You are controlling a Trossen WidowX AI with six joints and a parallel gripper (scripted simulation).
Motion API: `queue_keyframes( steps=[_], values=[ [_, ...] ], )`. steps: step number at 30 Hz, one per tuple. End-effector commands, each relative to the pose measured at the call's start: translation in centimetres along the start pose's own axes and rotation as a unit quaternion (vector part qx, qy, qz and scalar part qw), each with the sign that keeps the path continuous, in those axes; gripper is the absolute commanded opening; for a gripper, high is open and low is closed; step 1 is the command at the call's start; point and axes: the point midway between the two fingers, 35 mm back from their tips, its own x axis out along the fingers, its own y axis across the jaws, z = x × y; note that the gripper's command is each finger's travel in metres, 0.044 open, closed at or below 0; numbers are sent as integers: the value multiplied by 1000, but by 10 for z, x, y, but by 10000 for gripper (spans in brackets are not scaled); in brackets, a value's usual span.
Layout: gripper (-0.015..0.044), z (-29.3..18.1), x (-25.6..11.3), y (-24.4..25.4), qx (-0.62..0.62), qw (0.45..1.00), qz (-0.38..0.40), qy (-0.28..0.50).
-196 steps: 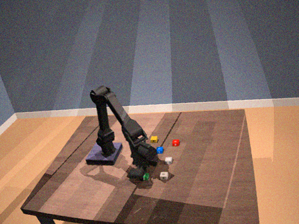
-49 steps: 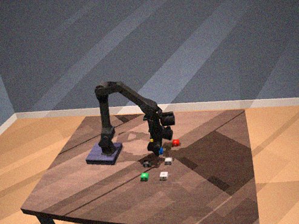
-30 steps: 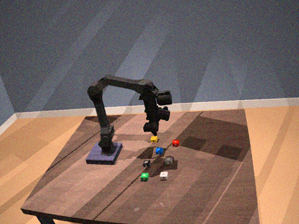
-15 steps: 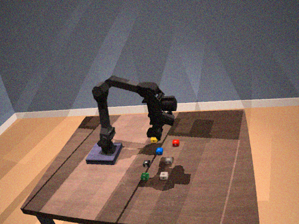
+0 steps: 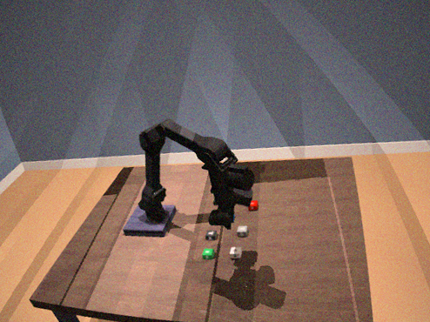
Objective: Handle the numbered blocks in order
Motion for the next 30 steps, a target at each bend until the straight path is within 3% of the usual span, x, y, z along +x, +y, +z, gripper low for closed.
queue_keyframes(
  steps=[1, 4, 7, 30],
  values=[
    [251, -2, 40, 1, -4, 1000, 5, 10],
    [330, -5, 71, 3, -4, 1000, 5, 10],
    [400, -5, 73, 3, -4, 1000, 5, 10],
    [400, -6, 107, 3, -4, 1000, 5, 11]
  ],
)
